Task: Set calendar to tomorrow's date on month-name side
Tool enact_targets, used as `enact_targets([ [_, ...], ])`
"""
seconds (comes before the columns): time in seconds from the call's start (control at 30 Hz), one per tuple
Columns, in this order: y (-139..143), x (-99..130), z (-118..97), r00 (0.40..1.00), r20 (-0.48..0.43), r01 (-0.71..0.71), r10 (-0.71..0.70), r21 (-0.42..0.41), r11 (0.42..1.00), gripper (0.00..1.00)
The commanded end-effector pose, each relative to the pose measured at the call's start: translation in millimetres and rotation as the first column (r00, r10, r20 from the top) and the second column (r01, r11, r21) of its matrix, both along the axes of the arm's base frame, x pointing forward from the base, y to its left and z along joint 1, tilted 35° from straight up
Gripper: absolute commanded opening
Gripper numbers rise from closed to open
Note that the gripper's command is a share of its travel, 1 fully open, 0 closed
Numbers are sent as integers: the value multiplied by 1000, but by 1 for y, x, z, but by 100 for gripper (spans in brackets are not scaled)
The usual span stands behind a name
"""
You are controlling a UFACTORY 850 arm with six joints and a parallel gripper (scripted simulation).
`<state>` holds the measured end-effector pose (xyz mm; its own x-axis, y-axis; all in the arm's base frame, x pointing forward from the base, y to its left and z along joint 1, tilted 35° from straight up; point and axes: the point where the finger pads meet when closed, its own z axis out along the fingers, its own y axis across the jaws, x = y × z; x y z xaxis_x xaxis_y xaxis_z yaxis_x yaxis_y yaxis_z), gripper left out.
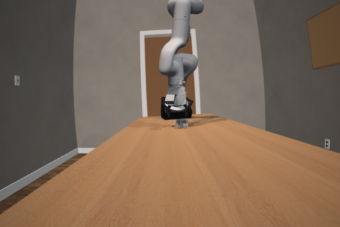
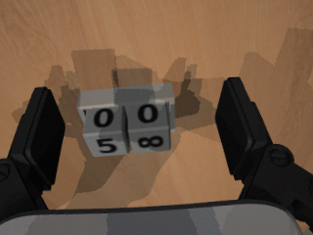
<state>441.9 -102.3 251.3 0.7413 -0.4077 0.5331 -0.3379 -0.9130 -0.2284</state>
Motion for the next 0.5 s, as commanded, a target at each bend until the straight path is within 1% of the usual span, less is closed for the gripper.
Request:
enact_targets([
  [0.0, -1, -1, 0, 998, -3, 62, -62, 48, 997, 100],
  [0.13, -2, -3, -2, 981, -14, 196, -196, 143, 970, 100],
  [0.17, -2, -3, -2, 980, -15, 199, -199, 145, 969, 100],
  [0.27, -9, -14, -10, 979, -16, 206, -206, 150, 967, 100],
  [0.47, -10, -16, -11, 977, -16, 212, -212, 154, 965, 100],
])
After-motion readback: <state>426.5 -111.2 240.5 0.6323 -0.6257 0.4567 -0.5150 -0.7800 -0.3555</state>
